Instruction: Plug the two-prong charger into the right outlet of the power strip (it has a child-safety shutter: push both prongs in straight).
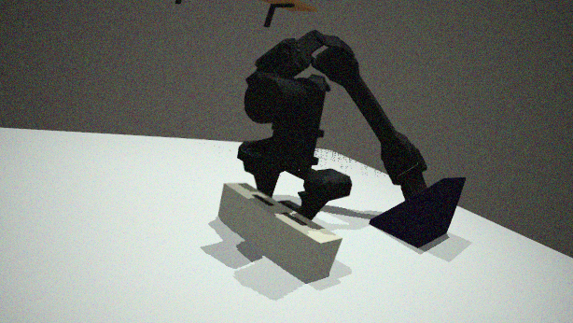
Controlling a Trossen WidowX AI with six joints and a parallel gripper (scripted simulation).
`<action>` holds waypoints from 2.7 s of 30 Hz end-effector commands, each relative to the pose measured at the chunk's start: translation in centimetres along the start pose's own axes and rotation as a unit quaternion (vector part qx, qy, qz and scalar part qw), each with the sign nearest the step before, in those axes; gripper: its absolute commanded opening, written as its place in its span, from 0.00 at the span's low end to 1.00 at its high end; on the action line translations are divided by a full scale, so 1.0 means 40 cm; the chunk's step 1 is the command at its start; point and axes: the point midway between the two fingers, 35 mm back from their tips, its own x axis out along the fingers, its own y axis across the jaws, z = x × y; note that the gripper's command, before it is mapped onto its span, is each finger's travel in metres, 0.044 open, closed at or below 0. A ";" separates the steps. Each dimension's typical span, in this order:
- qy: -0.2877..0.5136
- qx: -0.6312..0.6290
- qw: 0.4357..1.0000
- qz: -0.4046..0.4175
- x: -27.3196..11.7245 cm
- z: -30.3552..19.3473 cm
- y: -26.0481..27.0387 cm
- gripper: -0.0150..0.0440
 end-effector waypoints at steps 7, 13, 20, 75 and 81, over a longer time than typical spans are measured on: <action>-0.002 0.002 1.000 -0.001 0.000 -0.003 0.000 1.00; -0.004 0.003 1.000 -0.001 0.001 -0.007 0.000 1.00; -0.005 0.004 1.000 -0.001 0.001 -0.012 0.000 1.00; -0.010 0.007 1.000 -0.001 0.006 -0.101 0.002 1.00; -0.010 0.007 1.000 -0.001 0.008 -0.117 0.003 1.00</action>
